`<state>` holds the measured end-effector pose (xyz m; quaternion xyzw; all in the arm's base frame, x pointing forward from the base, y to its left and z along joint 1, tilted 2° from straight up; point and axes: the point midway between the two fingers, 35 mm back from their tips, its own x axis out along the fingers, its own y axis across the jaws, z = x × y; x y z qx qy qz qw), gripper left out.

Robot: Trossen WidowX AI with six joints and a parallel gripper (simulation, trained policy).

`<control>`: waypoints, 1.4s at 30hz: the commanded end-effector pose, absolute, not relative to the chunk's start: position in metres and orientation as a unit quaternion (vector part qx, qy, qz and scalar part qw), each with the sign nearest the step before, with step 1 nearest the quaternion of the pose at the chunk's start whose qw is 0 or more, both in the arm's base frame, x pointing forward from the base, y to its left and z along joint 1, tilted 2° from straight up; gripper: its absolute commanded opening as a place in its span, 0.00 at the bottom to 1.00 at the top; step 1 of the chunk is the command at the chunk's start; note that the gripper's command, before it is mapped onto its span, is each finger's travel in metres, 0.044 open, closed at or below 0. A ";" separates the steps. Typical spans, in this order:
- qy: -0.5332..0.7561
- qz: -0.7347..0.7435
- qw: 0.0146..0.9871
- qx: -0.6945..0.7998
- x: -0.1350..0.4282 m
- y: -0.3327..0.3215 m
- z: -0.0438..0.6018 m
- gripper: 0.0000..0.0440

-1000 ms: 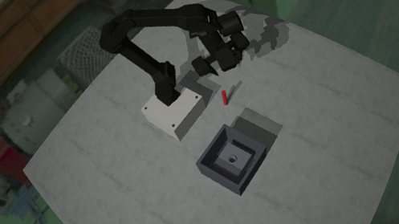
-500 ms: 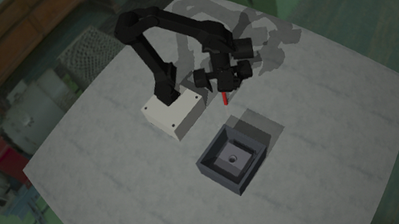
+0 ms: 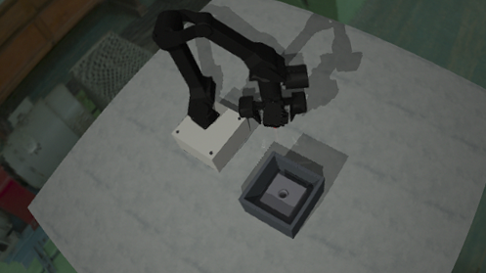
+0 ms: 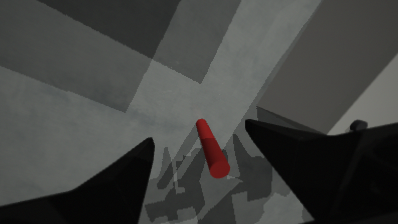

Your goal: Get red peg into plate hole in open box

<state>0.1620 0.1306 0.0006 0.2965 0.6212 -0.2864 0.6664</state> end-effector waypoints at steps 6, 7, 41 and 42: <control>0.620 -0.312 0.648 0.313 0.154 0.128 -0.019 0.66; 0.621 -0.314 0.645 0.314 0.153 0.127 -0.020 0.60; 0.582 -0.274 0.716 0.272 0.207 0.106 0.056 0.00; 0.579 -0.274 0.718 0.271 0.210 0.105 0.060 0.00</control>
